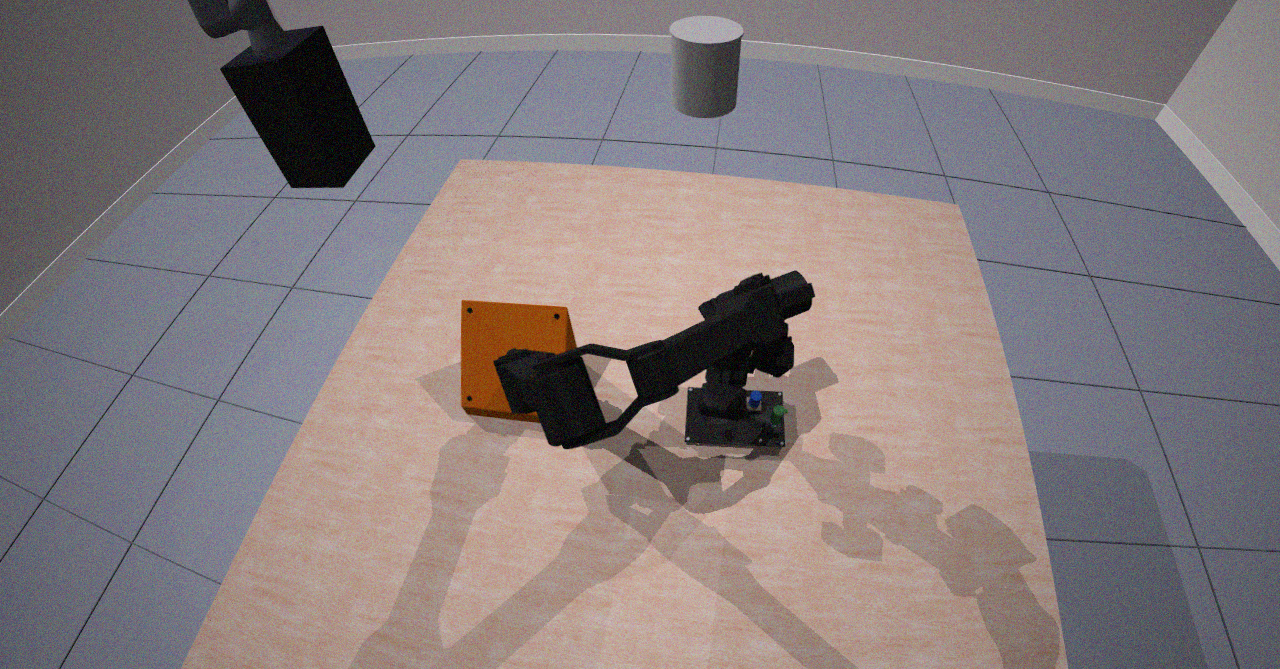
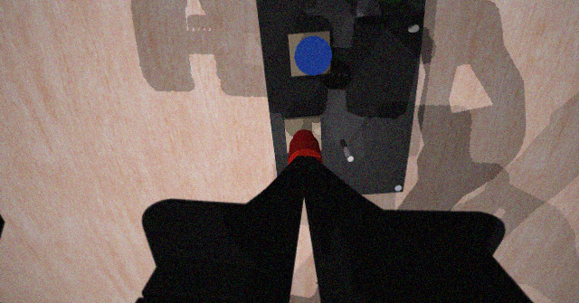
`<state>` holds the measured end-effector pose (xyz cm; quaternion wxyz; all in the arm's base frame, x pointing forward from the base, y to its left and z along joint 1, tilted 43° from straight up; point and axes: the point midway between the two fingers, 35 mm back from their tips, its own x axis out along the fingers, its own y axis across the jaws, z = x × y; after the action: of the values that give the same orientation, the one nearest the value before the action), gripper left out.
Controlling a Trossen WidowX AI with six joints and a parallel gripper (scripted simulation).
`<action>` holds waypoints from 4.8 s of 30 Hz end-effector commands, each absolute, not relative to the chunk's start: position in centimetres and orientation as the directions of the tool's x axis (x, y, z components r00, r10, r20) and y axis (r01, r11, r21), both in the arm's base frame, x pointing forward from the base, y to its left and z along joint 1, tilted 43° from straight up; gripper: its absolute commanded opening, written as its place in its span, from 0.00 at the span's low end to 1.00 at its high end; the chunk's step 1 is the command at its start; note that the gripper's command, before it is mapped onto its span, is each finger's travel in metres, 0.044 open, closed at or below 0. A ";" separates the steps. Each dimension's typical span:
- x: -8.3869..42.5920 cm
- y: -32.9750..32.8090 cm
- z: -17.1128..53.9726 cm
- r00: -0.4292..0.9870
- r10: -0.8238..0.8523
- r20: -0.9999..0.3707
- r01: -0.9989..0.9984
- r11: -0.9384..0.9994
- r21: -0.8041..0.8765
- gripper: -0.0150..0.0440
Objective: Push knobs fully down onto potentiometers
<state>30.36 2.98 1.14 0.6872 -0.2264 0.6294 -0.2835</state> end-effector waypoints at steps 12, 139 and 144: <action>30.5 2.3 0.6 0.038 -0.681 -0.731 0.114 0.730 -0.674 0.25; 34.3 5.6 4.6 0.113 -0.656 -0.746 -0.504 0.609 -0.612 0.25; 34.8 5.5 5.0 0.106 -0.659 -0.745 -0.645 0.525 -0.555 0.25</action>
<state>34.25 5.55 4.63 0.5895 -0.4538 0.6669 -0.0421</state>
